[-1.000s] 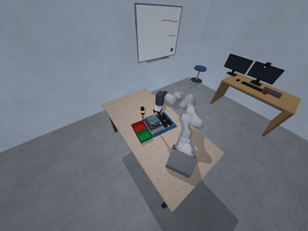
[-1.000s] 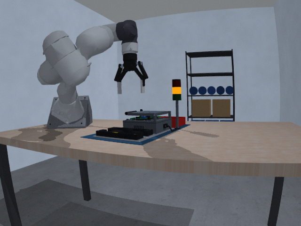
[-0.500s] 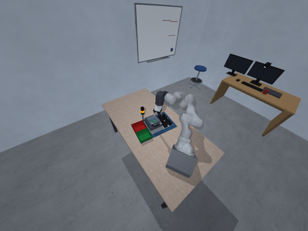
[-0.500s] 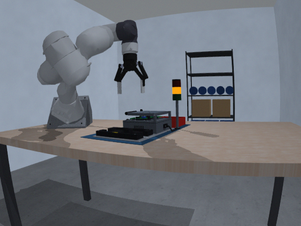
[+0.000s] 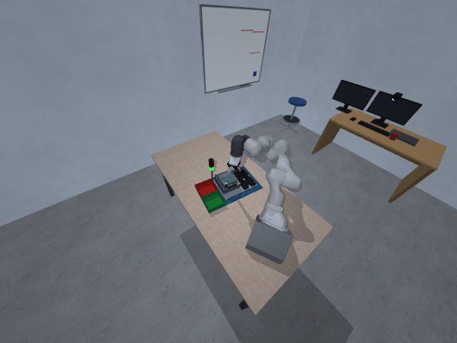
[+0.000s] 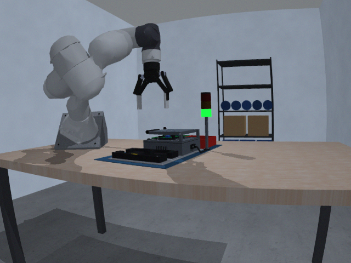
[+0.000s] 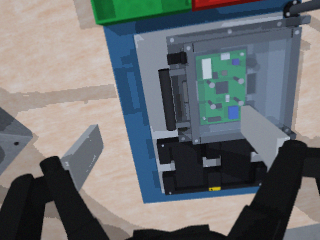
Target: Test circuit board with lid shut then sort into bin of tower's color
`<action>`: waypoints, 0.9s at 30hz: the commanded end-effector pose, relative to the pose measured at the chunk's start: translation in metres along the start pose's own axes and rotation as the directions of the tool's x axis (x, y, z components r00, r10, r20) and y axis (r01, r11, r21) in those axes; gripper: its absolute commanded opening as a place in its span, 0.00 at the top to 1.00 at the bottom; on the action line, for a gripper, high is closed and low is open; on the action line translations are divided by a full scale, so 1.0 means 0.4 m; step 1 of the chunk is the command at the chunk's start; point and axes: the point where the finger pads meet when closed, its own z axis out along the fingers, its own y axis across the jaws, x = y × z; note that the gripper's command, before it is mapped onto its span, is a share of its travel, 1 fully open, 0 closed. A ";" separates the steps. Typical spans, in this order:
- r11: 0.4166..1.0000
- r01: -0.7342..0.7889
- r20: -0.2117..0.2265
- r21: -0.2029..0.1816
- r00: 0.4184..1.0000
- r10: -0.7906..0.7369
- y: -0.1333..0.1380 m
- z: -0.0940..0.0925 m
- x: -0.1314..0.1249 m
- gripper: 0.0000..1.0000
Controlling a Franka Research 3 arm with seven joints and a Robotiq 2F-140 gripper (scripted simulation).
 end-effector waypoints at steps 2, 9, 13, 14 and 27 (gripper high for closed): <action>1.000 -0.005 0.002 0.000 1.000 0.005 0.001 -0.002 -0.002 0.00; 1.000 -0.005 0.002 0.000 1.000 0.005 0.001 -0.002 -0.002 1.00; 1.000 -0.005 0.002 0.000 1.000 0.005 0.001 -0.002 -0.002 1.00; 1.000 -0.005 0.002 0.000 1.000 0.005 0.001 -0.002 -0.002 1.00; 1.000 -0.005 0.002 0.000 1.000 0.005 0.001 -0.002 -0.002 1.00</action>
